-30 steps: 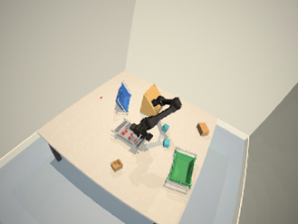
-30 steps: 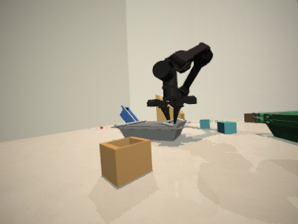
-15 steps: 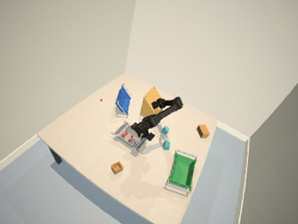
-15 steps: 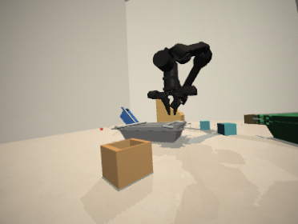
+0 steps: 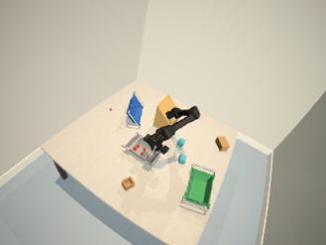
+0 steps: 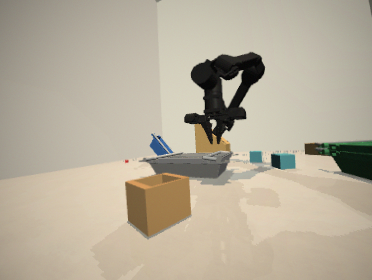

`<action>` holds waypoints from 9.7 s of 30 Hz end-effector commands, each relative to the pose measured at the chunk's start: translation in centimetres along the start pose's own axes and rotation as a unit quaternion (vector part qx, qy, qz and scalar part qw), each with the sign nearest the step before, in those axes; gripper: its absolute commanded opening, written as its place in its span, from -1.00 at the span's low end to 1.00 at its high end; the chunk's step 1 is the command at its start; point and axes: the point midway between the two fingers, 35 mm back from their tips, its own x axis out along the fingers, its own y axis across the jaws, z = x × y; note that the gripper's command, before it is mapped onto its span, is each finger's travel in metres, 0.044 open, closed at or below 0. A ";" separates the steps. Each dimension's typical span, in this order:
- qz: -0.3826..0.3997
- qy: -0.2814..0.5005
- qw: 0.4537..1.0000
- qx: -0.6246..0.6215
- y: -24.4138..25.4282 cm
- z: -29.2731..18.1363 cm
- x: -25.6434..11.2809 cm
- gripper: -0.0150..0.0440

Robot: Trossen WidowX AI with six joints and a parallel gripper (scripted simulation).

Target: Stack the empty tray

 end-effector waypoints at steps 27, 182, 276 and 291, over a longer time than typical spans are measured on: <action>0.000 0.000 1.000 0.000 0.0 0.0 0.0 -0.20; 0.027 0.002 0.267 0.963 45.0 25.2 -9.5 -0.49; 0.028 0.000 0.270 0.962 40.7 28.6 6.7 0.80; 0.028 0.000 0.270 0.962 40.7 28.6 6.7 0.16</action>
